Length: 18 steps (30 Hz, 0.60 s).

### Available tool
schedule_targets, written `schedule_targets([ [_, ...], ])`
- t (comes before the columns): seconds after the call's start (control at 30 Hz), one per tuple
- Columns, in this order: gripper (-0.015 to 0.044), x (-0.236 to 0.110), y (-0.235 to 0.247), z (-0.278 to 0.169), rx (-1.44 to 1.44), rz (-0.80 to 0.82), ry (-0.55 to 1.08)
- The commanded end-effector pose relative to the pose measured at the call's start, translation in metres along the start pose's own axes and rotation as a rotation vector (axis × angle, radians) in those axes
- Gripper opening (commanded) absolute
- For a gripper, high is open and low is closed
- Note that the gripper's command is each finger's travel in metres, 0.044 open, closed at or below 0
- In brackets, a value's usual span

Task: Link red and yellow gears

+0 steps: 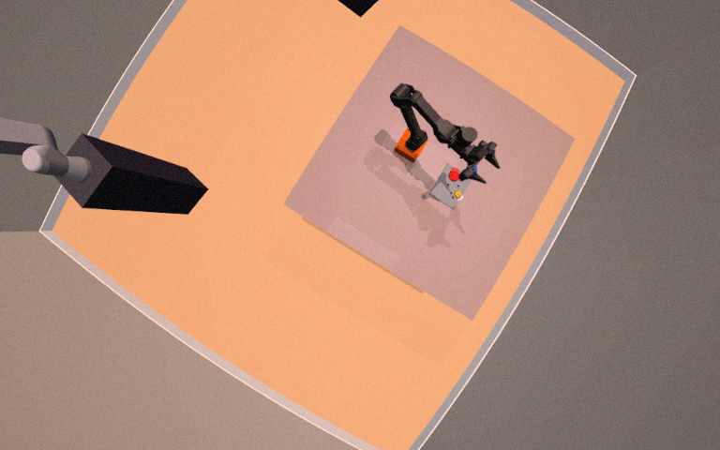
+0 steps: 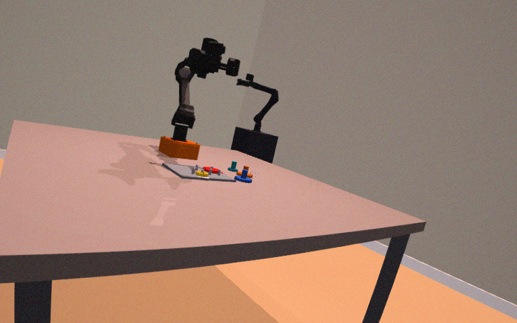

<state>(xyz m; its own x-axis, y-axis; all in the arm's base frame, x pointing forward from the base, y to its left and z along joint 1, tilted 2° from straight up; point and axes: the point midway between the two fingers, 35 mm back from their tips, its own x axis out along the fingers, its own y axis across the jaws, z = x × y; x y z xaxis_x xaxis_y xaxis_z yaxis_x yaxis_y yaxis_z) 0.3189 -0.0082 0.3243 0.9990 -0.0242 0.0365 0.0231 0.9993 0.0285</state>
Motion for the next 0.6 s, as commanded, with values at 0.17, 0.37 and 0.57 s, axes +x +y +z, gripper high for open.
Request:
schedule_targets([
  [0.17, 0.0440, 0.037, 0.029, -0.049, 0.150, 0.055, 0.294],
  [0.37, 0.0440, 0.062, 0.075, -0.124, 0.302, 0.049, 0.700],
  [0.57, 0.0440, 0.057, 0.120, -0.201, 0.372, -0.052, 1.096],
])
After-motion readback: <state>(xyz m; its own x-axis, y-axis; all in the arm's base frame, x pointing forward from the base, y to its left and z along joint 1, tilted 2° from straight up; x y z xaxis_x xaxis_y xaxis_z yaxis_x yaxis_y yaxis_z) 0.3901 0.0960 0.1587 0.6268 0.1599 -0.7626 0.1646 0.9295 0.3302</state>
